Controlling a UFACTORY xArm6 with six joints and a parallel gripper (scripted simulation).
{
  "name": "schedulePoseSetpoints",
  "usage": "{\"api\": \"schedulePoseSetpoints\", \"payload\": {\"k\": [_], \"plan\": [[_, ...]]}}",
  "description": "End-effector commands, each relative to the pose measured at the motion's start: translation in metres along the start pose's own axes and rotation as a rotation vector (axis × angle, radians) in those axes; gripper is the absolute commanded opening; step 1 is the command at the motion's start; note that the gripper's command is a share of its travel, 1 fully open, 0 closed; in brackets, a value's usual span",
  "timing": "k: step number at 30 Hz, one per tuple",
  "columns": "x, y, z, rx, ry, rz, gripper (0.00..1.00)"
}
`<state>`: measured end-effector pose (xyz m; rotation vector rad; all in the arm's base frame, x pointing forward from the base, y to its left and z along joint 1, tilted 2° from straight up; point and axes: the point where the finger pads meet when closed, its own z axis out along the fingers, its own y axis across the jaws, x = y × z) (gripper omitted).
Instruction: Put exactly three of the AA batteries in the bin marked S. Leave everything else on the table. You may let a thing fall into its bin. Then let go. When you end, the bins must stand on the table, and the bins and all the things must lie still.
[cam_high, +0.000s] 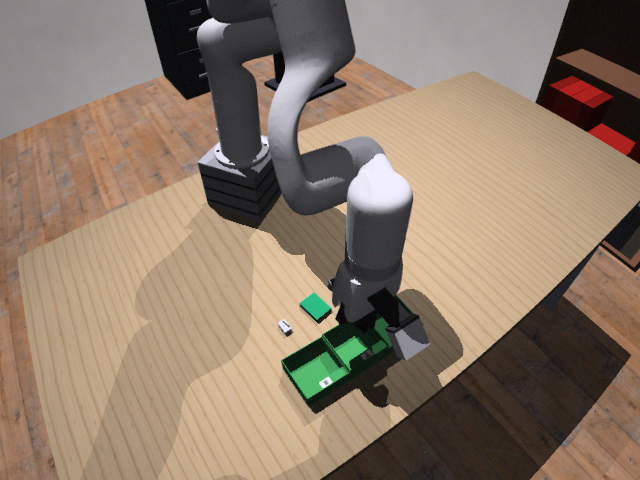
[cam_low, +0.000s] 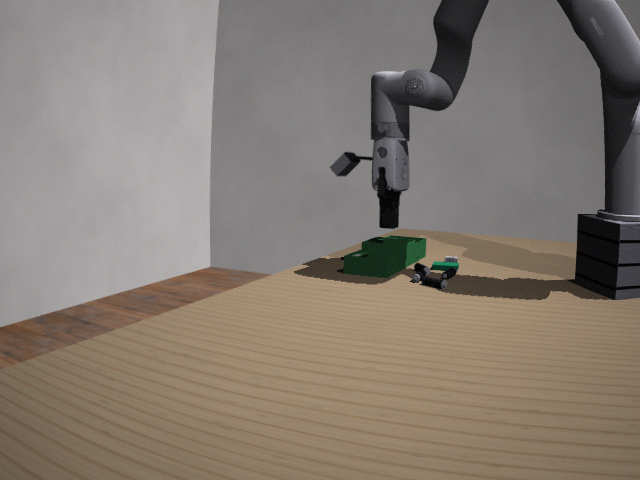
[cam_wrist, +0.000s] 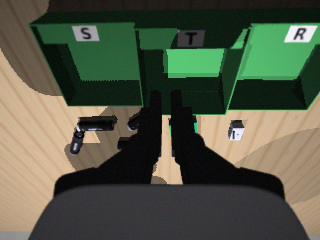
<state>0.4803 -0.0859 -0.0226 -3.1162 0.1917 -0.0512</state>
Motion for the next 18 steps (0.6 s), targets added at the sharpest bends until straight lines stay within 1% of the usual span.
{"api": "schedulePoseSetpoints", "payload": {"k": [1,10,15,18], "plan": [[0.004,-0.018,-0.002,-0.001,0.005,0.000,0.07],[0.010,-0.062,-0.002,-0.001,0.005,0.000,0.07],[0.010,-0.062,-0.002,-0.001,0.005,0.000,0.07],[0.010,-0.062,0.006,-0.001,0.005,0.000,0.07]]}}
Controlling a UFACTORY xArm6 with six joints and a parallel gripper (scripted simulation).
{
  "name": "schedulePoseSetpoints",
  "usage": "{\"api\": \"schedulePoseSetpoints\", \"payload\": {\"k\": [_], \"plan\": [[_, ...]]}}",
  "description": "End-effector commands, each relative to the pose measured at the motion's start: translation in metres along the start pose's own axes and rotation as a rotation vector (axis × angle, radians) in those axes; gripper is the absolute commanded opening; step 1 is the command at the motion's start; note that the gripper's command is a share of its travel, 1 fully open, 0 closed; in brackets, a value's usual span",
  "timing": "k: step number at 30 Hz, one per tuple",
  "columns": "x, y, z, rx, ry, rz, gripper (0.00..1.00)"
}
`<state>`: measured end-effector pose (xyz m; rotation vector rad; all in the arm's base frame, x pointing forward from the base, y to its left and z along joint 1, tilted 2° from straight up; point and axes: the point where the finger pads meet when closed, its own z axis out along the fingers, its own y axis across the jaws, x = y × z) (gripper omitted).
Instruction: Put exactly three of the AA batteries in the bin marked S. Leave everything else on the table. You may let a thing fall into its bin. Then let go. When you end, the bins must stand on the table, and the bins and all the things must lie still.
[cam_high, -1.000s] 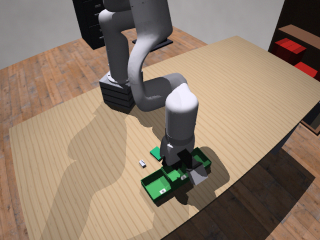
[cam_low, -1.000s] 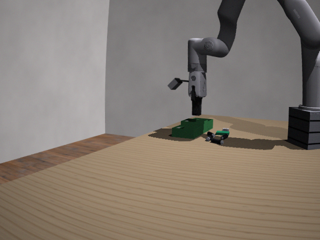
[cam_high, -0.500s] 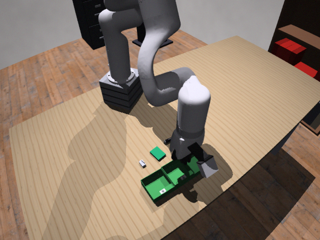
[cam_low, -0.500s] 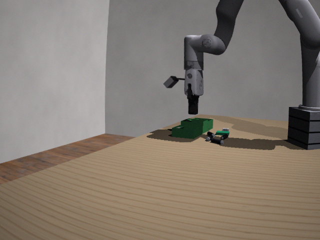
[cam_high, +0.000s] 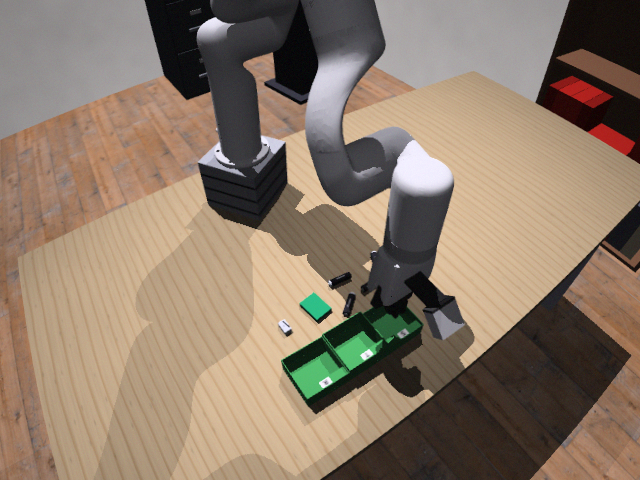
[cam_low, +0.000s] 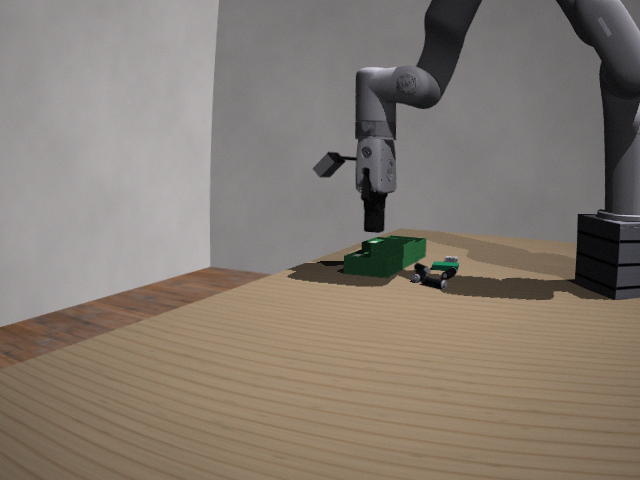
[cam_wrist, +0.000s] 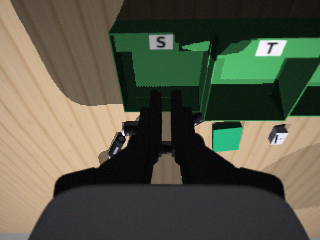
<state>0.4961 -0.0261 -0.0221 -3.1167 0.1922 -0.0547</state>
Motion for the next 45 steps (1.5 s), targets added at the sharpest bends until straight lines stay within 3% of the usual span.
{"api": "schedulePoseSetpoints", "payload": {"k": [1,21,45], "plan": [[0.001,-0.001,0.008,0.000,0.003,0.000,0.07],[0.001,-0.001,0.056,0.000,0.002,0.000,0.07],[0.001,-0.001,0.057,0.000,0.003,0.000,0.07]]}}
